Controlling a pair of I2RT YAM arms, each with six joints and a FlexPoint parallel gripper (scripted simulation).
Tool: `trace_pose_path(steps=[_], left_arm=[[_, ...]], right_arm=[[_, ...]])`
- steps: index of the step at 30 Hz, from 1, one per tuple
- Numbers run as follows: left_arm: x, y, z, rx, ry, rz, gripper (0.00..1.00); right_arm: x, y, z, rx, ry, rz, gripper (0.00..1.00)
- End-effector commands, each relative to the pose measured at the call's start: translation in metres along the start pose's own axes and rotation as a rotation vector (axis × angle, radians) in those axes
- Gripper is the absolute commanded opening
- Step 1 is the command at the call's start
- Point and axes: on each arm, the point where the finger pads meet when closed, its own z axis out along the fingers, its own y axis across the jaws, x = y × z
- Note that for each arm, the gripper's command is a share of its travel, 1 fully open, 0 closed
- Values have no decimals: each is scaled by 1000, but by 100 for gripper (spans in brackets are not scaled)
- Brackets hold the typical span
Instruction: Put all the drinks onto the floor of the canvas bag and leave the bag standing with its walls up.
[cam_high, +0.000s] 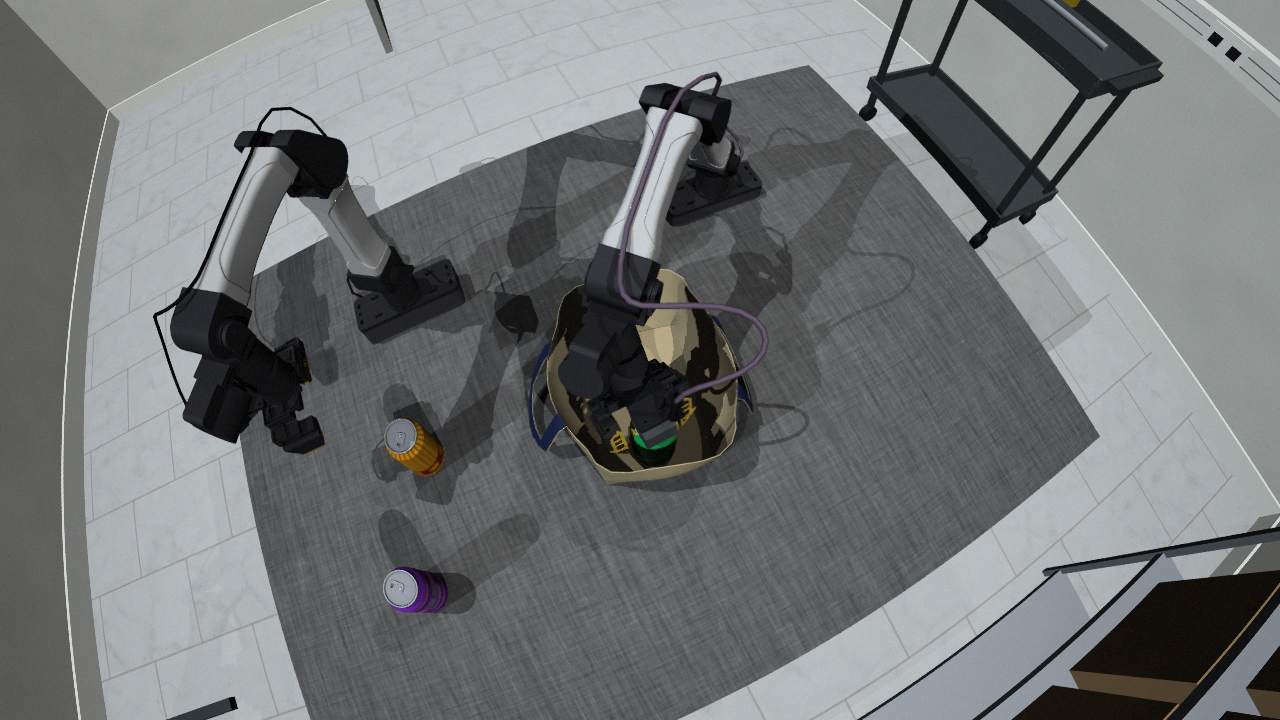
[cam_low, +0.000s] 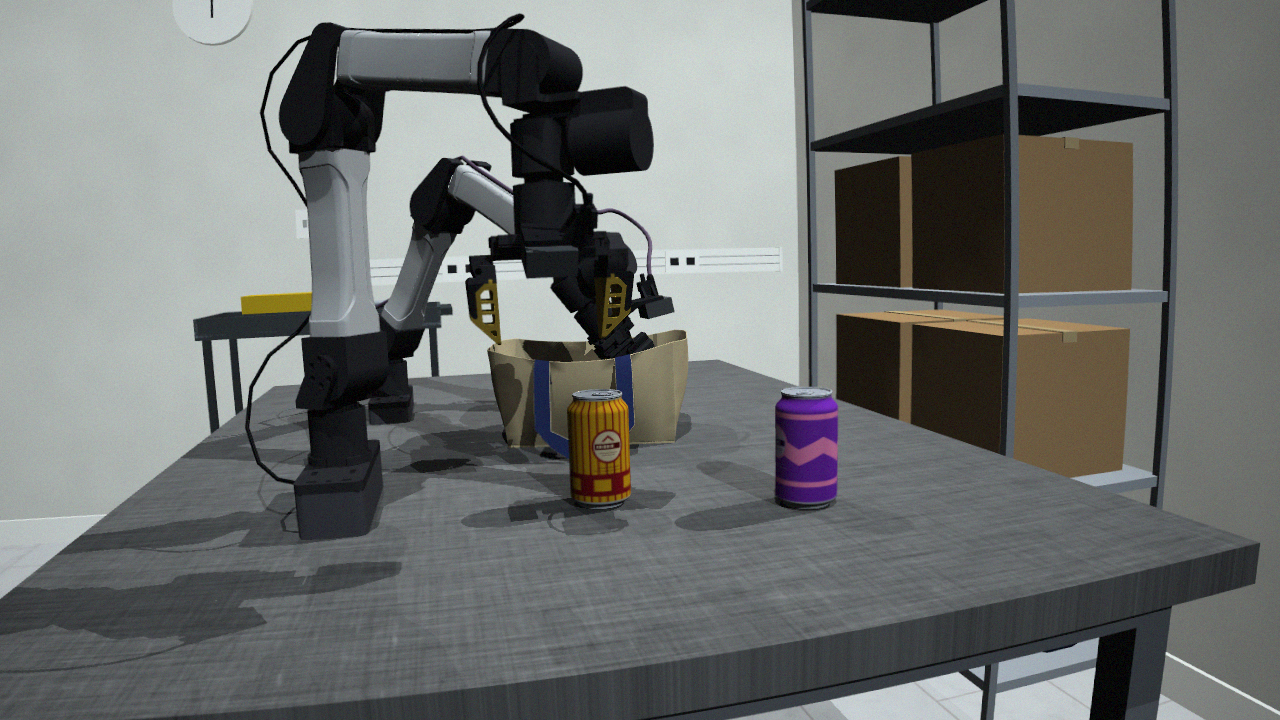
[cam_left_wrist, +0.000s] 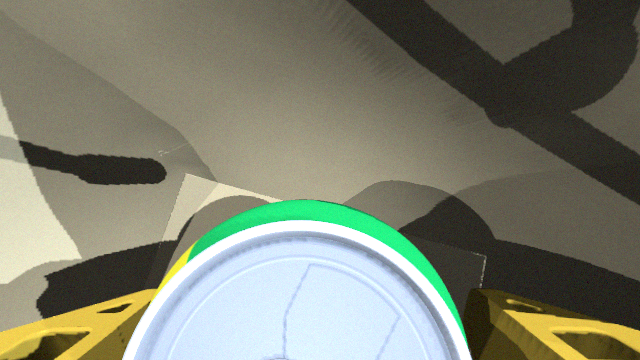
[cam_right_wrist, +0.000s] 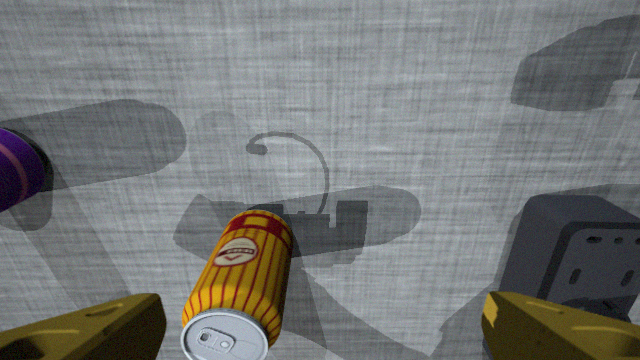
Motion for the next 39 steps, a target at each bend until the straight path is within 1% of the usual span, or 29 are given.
trace_pose_path(steps=[1, 5, 14, 15, 17, 18, 29, 31, 32, 34, 35, 36, 37, 39], left_arm=[[-38, -2, -37, 31, -57, -31, 86], [-47, -7, -51, 55, -77, -54, 86], [-59, -3, -74, 45, -65, -46, 86], [-65, -8, -74, 66, -86, -61, 86], [-65, -8, -74, 66, -86, -61, 86], [-60, -2, -78, 39, -56, -38, 86], [-81, -3, -109, 48, -65, -43, 86], [-77, -4, -102, 30, -45, -28, 86], [-82, -10, -101, 50, -66, -44, 86], [-82, -10, -101, 50, -66, -44, 86], [-74, -1, -91, 2, -18, -11, 86], [-73, 1, -85, -17, -8, -6, 86], [-76, -2, -94, -4, -16, -5, 86], [-80, -3, -102, 2, -18, -6, 86]], right_arm=[[-7, 6, -16, -56, -54, 4, 100], [-7, 6, -16, -56, -54, 4, 100], [-7, 6, -16, -56, -54, 4, 100], [-7, 6, -16, -56, -54, 4, 100], [-7, 6, -16, -56, -54, 4, 100], [-7, 6, -16, -56, -54, 4, 100], [-7, 6, -16, -56, -54, 4, 100], [-7, 6, -16, -56, -54, 4, 100], [-7, 6, -16, -56, -54, 4, 100], [-7, 6, -16, -56, -54, 4, 100], [-7, 6, -16, -56, -54, 4, 100], [-7, 6, -16, -56, -54, 4, 100], [-7, 6, -16, -56, -54, 4, 100], [-7, 6, -16, -56, -54, 4, 100]])
